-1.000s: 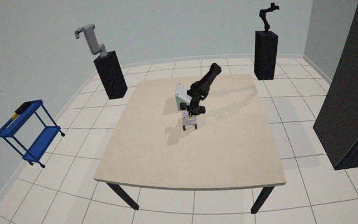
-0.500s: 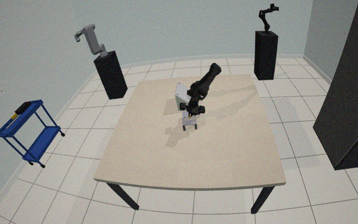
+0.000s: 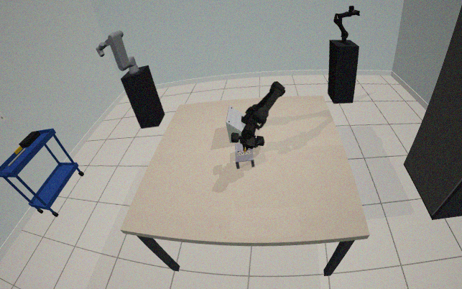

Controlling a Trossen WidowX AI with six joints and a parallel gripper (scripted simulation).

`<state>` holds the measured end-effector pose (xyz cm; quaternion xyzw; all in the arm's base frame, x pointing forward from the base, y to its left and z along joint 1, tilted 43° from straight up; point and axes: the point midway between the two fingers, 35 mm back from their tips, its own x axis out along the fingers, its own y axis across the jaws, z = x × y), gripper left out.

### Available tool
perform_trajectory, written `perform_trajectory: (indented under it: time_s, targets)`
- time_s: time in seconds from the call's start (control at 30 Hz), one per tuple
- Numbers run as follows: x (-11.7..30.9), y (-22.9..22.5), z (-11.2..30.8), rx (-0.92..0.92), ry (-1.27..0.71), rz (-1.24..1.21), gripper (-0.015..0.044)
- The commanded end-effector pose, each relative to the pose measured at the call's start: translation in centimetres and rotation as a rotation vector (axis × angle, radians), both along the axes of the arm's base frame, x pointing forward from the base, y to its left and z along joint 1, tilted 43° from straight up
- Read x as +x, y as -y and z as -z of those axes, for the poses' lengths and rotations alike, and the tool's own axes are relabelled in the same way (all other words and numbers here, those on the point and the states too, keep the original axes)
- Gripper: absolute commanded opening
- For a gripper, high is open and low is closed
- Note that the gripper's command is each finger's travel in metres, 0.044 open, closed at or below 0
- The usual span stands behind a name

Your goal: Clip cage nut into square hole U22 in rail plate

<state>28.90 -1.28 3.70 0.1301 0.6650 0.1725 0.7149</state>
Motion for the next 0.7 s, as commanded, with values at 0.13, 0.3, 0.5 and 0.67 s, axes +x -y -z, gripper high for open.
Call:
perform_trajectory:
  time_s: [0.13, 0.3, 0.5, 0.67]
  targets:
    - [-0.03, 0.01, 0.19, 0.024, -0.005, -0.006, 0.0023]
    - [-0.02, 0.07, 0.23, 0.037, -0.006, -0.007, 0.0023]
    - [-0.02, 0.11, 0.25, 0.049, -0.006, -0.008, 0.0023]
    - [-0.02, 0.13, 0.28, 0.057, -0.007, -0.009, 0.0023]
